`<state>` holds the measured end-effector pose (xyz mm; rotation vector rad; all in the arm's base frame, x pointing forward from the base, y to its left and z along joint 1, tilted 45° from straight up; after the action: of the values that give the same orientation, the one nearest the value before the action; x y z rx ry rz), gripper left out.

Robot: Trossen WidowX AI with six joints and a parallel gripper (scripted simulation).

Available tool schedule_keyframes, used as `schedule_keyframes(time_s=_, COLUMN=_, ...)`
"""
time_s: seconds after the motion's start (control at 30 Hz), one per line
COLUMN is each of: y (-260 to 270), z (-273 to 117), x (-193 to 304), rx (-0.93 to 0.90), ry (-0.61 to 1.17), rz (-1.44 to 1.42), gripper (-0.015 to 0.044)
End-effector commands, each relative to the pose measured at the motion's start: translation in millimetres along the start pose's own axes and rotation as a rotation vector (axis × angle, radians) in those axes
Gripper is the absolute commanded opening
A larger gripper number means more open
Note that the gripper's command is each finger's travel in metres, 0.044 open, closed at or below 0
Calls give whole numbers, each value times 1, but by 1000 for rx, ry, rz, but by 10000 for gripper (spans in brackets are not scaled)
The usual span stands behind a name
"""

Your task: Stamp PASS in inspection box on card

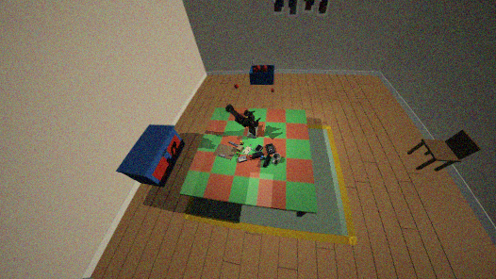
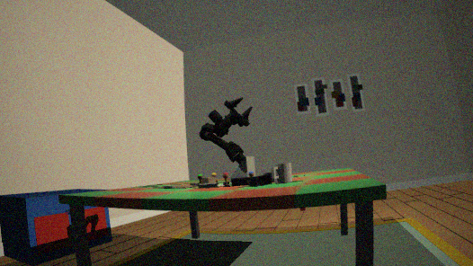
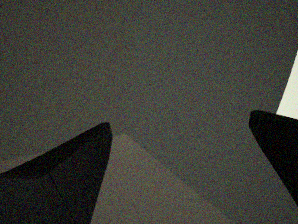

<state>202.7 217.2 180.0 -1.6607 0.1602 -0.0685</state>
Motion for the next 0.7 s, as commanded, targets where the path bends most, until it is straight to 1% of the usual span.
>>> schedule_keyframes(time_s=0.0, y=0, z=0, x=3, rx=-5, ry=11, rz=17, gripper=374)
schedule_keyframes(time_s=0.07, y=4, z=0, x=24, rx=-39, ry=101, rz=148, gripper=321)
schedule_keyframes(time_s=0.2, y=21, z=-13, x=84, rx=-114, ry=393, rz=537, gripper=216)
schedule_keyframes(time_s=0.3, y=38, z=-32, x=123, rx=-143, ry=628, rz=810, gripper=214)
schedule_keyframes(time_s=0.43, y=62, z=-73, x=163, rx=-124, ry=985, rz=1183, gripper=214)
schedule_keyframes(time_s=0.67, y=90, z=-141, x=192, rx=-31, ry=1508, rz=1546, gripper=214)
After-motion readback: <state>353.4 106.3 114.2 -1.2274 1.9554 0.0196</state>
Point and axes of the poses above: the point midway between the two fingers, 35 mm back from their tips, its own z axis out along the fingers, its own y axis across the jaws, x = y × z, the point moved 1 cm from there along -z, back along the fingers, and after that the axes turned 15 degrees about z, right-handed, at the moved point
